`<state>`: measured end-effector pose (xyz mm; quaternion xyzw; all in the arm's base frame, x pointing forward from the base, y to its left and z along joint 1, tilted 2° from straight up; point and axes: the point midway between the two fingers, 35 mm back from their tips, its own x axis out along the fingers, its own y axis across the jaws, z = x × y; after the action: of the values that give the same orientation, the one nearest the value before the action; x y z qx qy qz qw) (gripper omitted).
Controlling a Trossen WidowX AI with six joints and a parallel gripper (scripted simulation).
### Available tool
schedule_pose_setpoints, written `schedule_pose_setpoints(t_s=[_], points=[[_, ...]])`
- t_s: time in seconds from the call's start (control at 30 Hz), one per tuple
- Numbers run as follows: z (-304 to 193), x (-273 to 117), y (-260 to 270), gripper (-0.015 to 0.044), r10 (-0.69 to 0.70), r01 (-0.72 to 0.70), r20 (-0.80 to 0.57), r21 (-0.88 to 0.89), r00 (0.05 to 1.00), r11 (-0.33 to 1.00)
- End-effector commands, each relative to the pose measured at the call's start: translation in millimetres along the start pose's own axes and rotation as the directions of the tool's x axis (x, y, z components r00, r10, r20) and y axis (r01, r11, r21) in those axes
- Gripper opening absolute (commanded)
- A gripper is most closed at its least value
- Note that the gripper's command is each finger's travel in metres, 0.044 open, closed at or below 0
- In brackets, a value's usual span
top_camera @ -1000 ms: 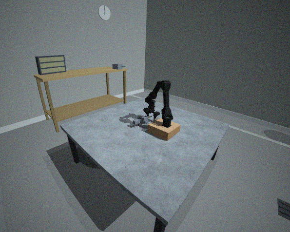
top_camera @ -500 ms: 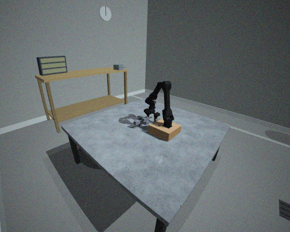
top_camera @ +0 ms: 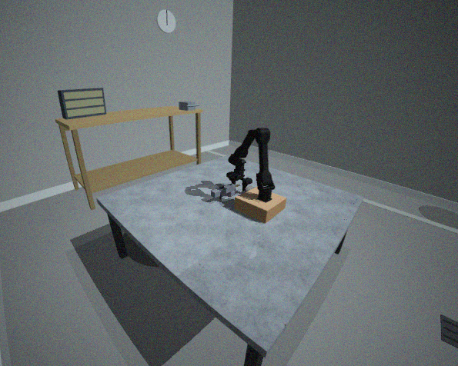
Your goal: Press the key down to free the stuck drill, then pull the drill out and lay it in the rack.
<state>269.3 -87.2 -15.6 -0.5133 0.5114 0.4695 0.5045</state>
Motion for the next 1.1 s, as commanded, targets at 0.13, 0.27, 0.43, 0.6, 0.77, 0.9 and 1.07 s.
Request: schedule_pose_setpoints(t_s=[0.13, 0.27, 0.43, 0.6, 0.77, 0.9, 1.07], points=[[-0.3, -0.1, 0.0, 0.023, 0.0, 0.0, 0.0, 0.0, 1.0, 1.0], [-0.3, -0.1, 0.0, 0.0125, 0.0, 0.0, 0.0, 0.0, 1.0, 1.0], [-0.3, -0.1, 0.0, 0.0033, 0.0, 0.0, 0.0, 0.0, 1.0, 1.0], [-0.3, -0.1, 0.0, 0.0, 0.0, 0.0, 0.0, 0.0, 1.0, 1.0], [-0.2, -2.2, 1.4, 0.0, 0.003, -0.003, 0.002, 0.002, 1.0, 1.0], [-0.2, -3.2, 2.0, 0.0, 0.003, -0.003, 0.002, 0.002, 1.0, 1.0], [-5.3, -1.8, 1.5, 0.0, 0.003, -0.003, 0.001, 0.002, 1.0, 1.0]])
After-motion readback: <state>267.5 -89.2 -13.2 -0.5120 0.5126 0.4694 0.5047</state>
